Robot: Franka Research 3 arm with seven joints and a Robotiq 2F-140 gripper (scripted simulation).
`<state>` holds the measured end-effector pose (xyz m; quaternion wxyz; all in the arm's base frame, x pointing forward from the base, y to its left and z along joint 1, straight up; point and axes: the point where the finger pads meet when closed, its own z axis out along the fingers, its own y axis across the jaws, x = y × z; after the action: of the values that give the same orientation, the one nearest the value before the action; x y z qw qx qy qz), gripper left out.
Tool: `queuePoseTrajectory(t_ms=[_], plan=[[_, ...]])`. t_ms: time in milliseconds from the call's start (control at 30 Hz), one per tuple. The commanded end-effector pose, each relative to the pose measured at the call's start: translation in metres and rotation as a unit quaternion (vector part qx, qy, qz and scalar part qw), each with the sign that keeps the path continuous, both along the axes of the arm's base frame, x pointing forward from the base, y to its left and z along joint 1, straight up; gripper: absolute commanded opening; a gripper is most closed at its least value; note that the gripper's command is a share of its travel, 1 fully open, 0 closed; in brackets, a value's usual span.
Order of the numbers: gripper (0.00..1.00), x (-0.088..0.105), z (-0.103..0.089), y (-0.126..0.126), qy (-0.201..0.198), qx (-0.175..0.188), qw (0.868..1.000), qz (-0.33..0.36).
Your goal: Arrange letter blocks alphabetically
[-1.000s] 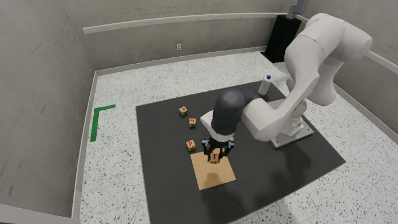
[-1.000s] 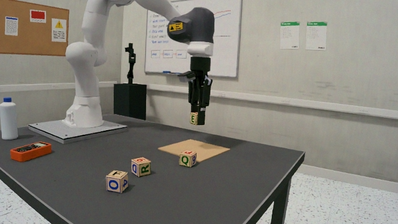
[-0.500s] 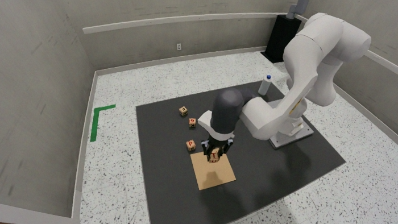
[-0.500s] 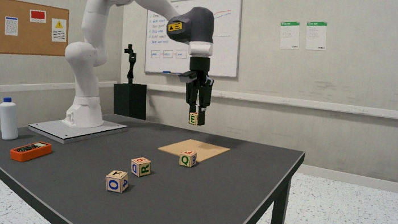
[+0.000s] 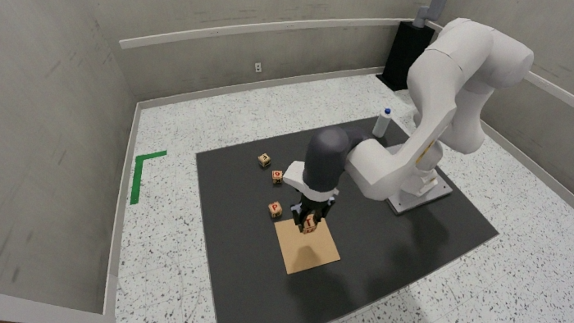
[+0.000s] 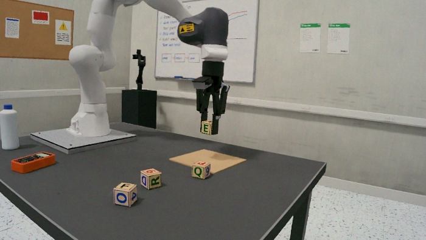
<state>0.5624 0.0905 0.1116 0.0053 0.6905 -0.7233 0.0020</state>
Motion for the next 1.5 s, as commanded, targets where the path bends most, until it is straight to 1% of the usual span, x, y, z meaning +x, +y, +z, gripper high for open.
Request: queuePoseTrajectory(t_ms=[0, 300, 367, 400, 833, 933, 967, 1433, 1467], plan=[[0.31, 0.002, 0.001, -0.002, -0.002, 0.005, 0.998, 0.067], [0.31, 0.003, 0.001, -0.006, -0.001, 0.005, 0.992, 0.123], [0.31, 0.003, 0.001, -0.006, -0.001, 0.005, 0.992, 0.123], [0.31, 0.003, 0.001, -0.007, -0.001, 0.005, 0.990, 0.141], [0.31, 0.004, 0.001, -0.012, -0.001, 0.005, 0.975, 0.220], [0.31, 0.004, 0.001, -0.012, -0.001, 0.005, 0.974, 0.226], [0.31, 0.004, 0.001, -0.013, 0.000, 0.005, 0.970, 0.243], [0.31, 0.004, 0.001, -0.019, 0.000, 0.005, 0.945, 0.327], [0.31, 0.004, 0.001, -0.019, 0.000, 0.005, 0.945, 0.327]])
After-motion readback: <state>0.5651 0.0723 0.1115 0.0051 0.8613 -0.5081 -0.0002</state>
